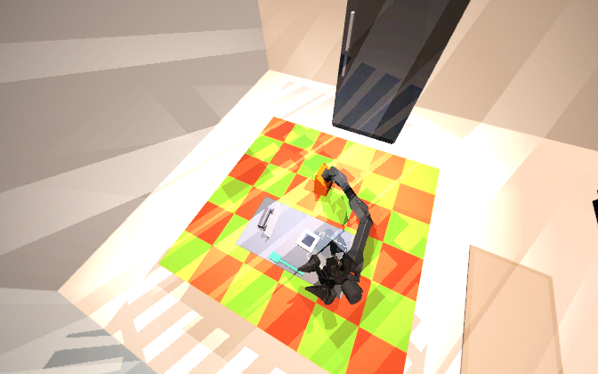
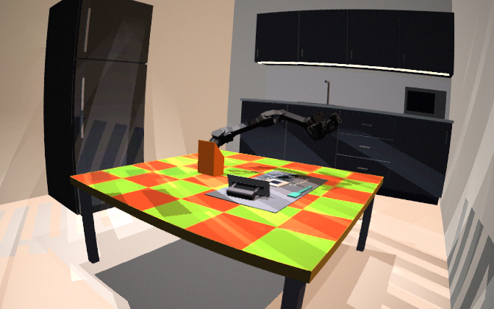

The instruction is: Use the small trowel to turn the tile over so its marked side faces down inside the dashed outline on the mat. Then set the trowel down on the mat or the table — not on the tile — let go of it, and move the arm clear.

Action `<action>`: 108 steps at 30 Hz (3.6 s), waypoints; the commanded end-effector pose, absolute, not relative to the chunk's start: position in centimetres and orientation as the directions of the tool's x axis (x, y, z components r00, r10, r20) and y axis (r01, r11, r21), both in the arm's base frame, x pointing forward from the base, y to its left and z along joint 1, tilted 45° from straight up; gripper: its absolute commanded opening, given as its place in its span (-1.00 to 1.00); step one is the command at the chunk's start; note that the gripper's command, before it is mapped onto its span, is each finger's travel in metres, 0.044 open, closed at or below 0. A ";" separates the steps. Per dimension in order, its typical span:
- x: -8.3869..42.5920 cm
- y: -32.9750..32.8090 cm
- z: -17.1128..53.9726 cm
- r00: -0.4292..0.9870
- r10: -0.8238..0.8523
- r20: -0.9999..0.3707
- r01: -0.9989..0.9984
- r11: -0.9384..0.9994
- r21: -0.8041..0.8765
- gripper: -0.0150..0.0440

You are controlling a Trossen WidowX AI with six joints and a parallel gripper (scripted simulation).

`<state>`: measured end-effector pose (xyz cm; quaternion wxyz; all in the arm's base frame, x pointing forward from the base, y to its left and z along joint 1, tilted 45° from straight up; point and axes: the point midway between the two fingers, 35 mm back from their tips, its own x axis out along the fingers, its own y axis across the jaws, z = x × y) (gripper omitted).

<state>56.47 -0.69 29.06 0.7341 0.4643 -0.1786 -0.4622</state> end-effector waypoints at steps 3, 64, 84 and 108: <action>56.8 -1.2 28.2 0.511 -0.840 -0.183 0.552 0.157 0.819 0.60; 47.8 -19.0 -7.7 0.054 -0.233 -0.971 0.350 0.915 -0.200 -0.15; 37.8 -19.3 -15.6 -0.096 0.289 -0.952 0.007 0.957 0.290 -0.15; 31.0 -17.2 -18.0 0.020 0.692 -0.722 -0.198 0.711 0.675 -0.15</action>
